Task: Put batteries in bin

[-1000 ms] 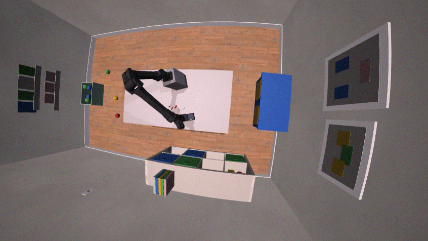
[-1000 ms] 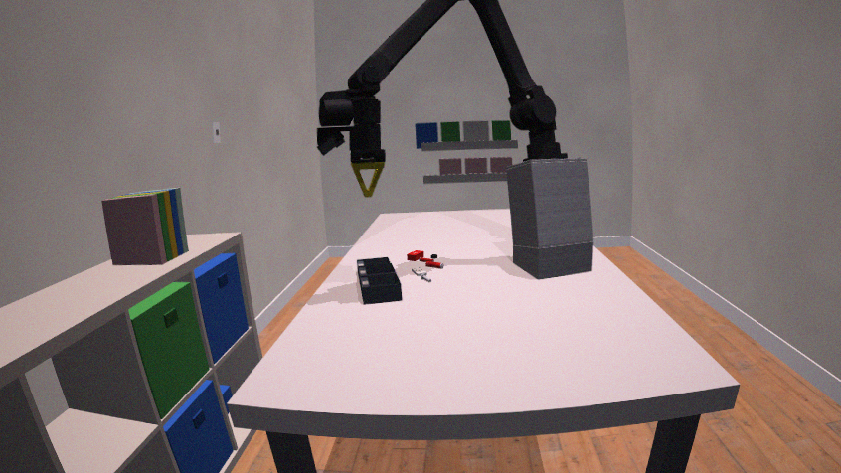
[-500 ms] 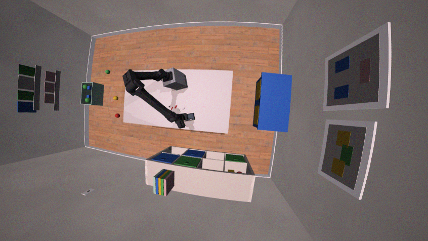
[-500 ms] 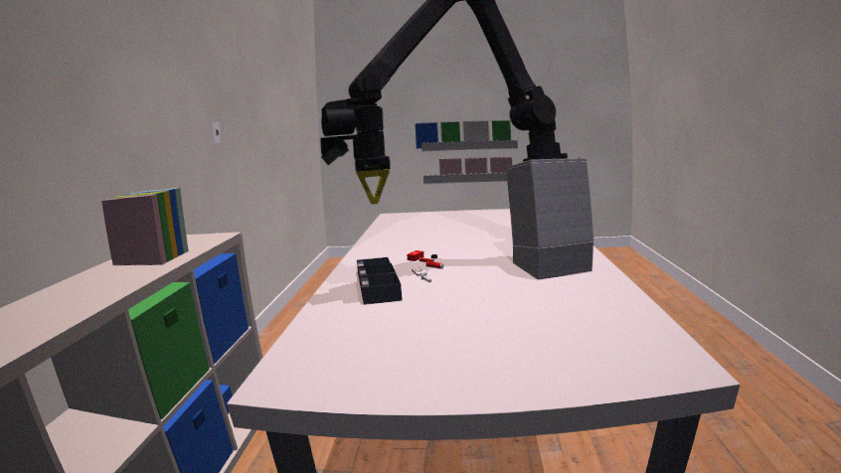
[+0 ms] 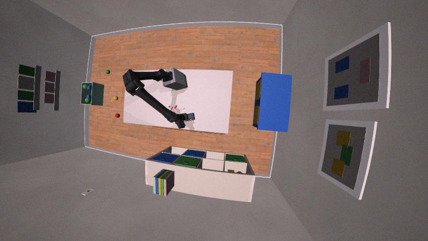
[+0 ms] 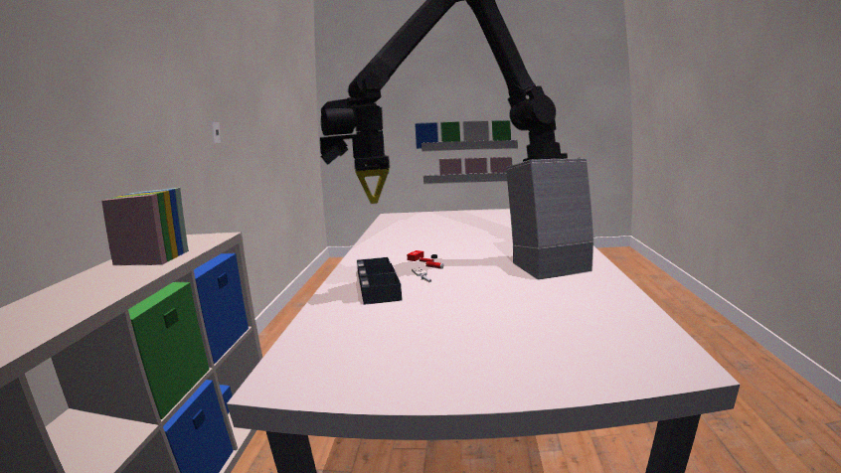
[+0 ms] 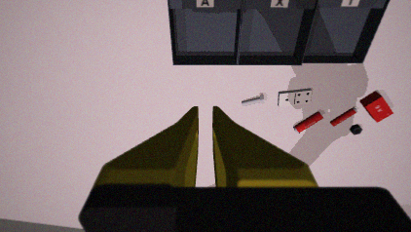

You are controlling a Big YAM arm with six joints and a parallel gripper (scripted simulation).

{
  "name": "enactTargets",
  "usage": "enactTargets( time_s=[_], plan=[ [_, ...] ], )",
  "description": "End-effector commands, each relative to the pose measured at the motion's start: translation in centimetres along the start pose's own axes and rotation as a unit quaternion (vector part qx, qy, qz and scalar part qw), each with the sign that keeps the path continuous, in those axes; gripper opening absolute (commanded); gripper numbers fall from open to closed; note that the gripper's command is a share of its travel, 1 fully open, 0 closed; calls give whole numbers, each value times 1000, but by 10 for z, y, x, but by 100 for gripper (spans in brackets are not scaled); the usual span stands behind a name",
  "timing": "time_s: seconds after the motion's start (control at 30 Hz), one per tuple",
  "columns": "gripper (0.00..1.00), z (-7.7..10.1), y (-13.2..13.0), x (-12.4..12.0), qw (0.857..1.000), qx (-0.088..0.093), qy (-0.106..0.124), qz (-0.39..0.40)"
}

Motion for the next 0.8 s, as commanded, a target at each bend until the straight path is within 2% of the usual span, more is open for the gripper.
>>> enactTargets(
  time_s=[0.0,0.2,0.23,0.27,0.3,0.4,0.43,0.47,0.53,0.57,0.6,0.67,0.7,0.73,0.77],
  plan=[
    [9,14,1,14,1000,4,-21,-4],
    [9,15,1,14,1000,4,-21,-4],
    [9,25,1,23,999,7,-30,-10],
    [9,25,1,23,999,7,-30,-10],
    [9,15,1,14,1000,4,-21,-4],
    [9,15,1,14,1000,4,-21,-4],
    [9,26,1,23,999,7,-31,-10],
    [9,15,1,14,1000,4,-21,-4],
    [9,16,1,15,1000,4,-21,-4],
    [9,27,2,23,999,7,-31,-10],
    [9,27,2,23,999,7,-31,-10],
    [9,27,2,23,999,7,-31,-10],
    [9,16,1,15,1000,4,-21,-4],
    [9,16,1,15,1000,4,-21,-4],
    [28,13,-11,4,999,6,-24,-42]
  ],
)
Point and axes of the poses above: the point where the finger pads meet when closed, its own z axis back along the fingers, its own y axis across the jaws, x = y × z, the point moved 8 cm from there along z, back along the fingers, and after that the axes turned 6 degrees about z, right-handed, at the moved point
